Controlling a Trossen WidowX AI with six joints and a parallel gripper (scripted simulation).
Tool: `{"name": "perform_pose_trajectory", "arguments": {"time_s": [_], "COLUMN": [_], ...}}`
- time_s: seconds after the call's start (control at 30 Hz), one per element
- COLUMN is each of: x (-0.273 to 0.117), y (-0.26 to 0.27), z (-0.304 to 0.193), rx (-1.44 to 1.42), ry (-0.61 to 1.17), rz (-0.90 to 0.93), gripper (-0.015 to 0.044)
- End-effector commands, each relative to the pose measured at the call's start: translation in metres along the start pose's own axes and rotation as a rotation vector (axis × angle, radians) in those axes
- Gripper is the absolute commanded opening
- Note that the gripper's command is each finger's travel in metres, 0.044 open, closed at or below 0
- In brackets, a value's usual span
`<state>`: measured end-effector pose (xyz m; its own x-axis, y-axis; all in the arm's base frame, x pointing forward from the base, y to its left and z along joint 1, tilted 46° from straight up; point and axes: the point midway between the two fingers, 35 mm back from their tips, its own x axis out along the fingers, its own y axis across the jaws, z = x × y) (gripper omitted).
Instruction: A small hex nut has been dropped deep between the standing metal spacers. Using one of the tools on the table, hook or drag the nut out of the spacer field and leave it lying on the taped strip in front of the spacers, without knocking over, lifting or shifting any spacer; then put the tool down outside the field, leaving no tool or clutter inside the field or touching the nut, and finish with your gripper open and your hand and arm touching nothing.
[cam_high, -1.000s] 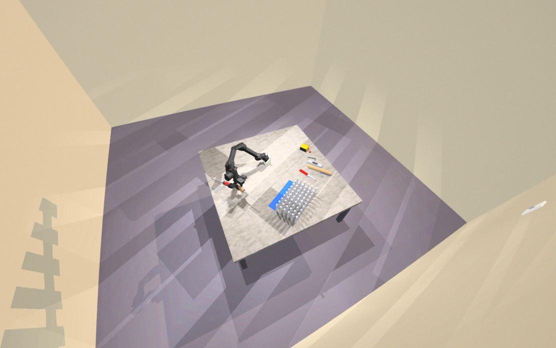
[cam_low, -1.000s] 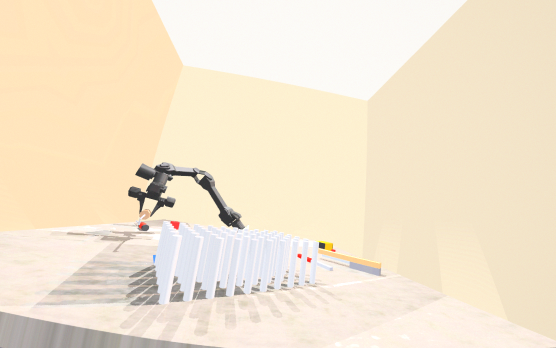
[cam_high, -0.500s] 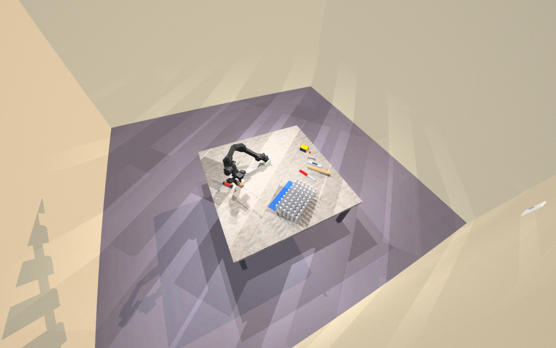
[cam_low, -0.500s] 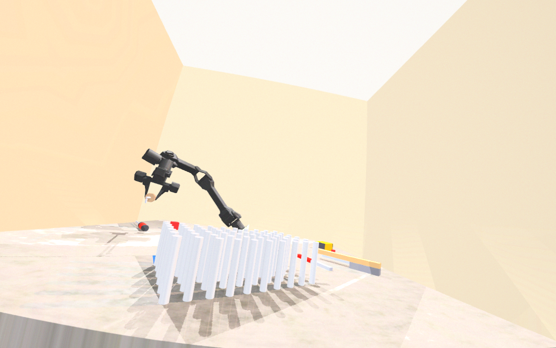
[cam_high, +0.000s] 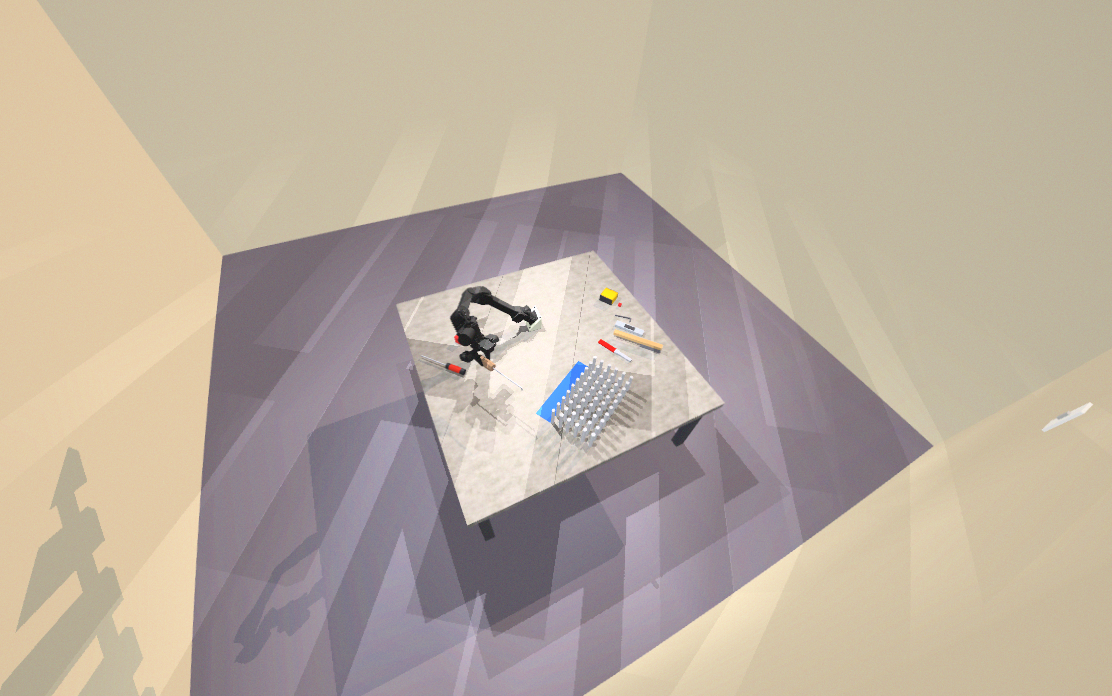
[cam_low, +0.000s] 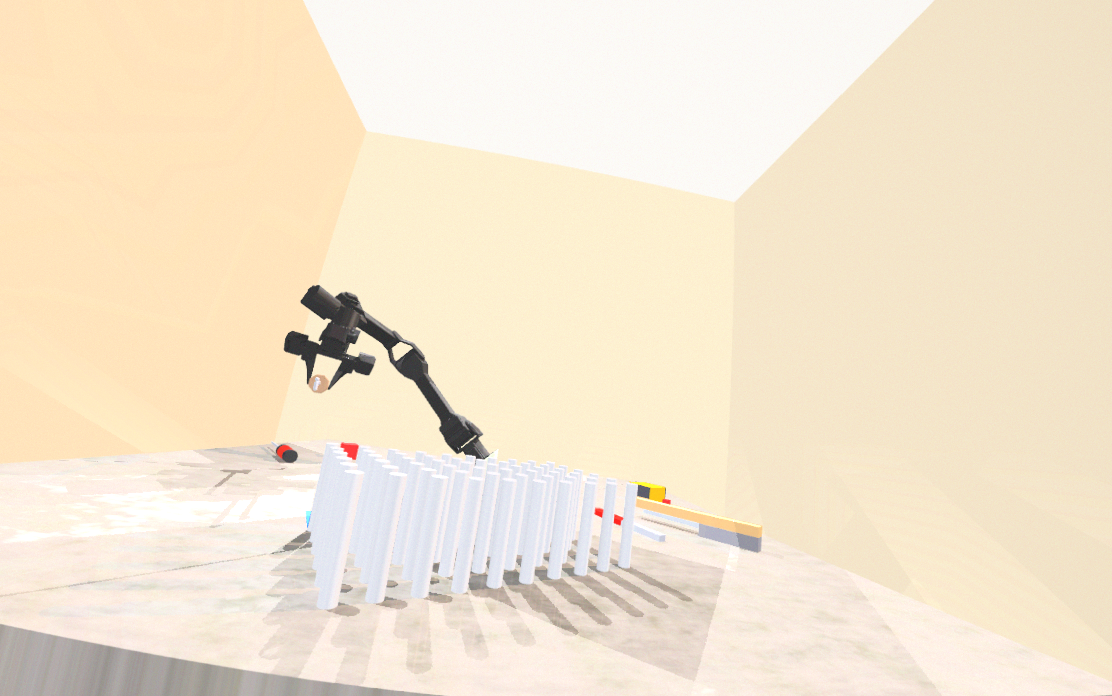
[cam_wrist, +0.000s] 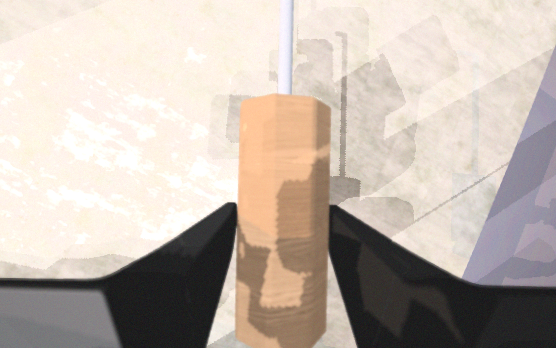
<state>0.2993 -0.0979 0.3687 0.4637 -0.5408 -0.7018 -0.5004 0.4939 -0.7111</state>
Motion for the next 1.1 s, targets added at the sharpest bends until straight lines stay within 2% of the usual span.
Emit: {"name": "perform_pose_trajectory", "arguments": {"time_s": [0.0,0.57,1.07], "x": [0.008,0.019,0.017], "y": [0.016,0.104,0.188], "z": [0.018,0.079,0.106], "rx": [-0.005,-0.023,-0.055], "ry": [0.002,0.004,0.016], "rz": [0.027,0.081,0.059], "gripper": [0.0000,0.0000,0.0000]}}
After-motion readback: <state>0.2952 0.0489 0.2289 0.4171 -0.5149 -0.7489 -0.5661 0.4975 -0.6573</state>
